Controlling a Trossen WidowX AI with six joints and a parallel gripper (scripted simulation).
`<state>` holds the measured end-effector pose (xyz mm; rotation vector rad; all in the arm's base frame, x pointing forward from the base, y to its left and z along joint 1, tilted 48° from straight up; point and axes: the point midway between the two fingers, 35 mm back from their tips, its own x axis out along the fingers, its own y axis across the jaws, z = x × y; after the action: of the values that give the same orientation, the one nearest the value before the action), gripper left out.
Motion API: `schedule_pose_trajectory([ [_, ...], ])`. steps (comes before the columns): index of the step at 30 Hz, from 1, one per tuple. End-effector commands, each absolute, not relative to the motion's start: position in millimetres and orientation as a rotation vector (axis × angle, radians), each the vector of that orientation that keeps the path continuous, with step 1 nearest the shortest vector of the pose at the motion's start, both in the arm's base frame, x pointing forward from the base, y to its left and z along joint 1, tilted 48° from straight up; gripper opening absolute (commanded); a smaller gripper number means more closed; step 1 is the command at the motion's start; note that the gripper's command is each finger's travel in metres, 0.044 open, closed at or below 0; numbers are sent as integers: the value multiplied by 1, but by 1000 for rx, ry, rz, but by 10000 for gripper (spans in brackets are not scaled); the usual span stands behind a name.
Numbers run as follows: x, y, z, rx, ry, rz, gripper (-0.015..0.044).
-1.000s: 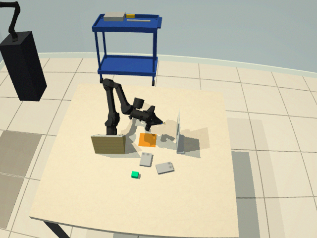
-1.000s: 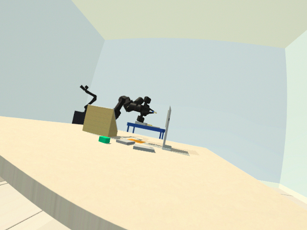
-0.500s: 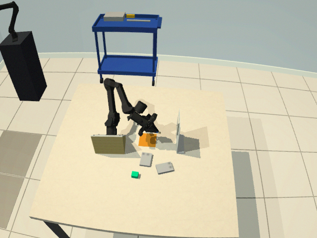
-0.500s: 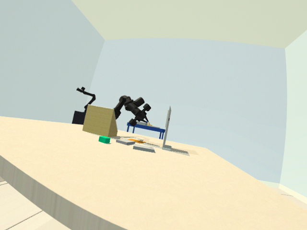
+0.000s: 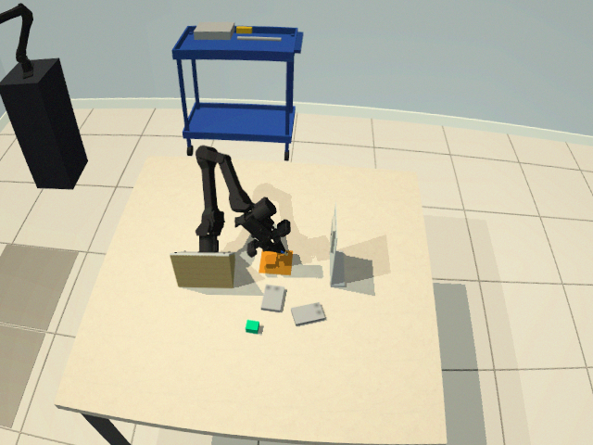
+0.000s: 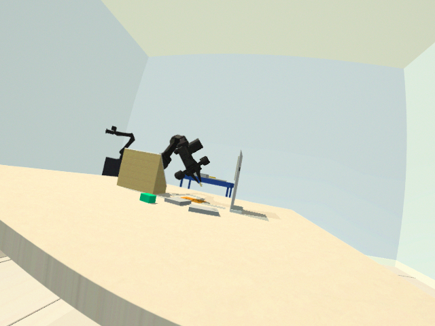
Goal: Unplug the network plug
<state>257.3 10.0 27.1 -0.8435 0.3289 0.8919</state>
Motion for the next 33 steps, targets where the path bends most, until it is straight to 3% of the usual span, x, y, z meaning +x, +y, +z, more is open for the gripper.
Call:
schedule_pose_trajectory([
  [1, 251, 17, 30, -824, 280, 957, 0],
  [33, 236, 44, 21, -769, 197, 1062, 0],
])
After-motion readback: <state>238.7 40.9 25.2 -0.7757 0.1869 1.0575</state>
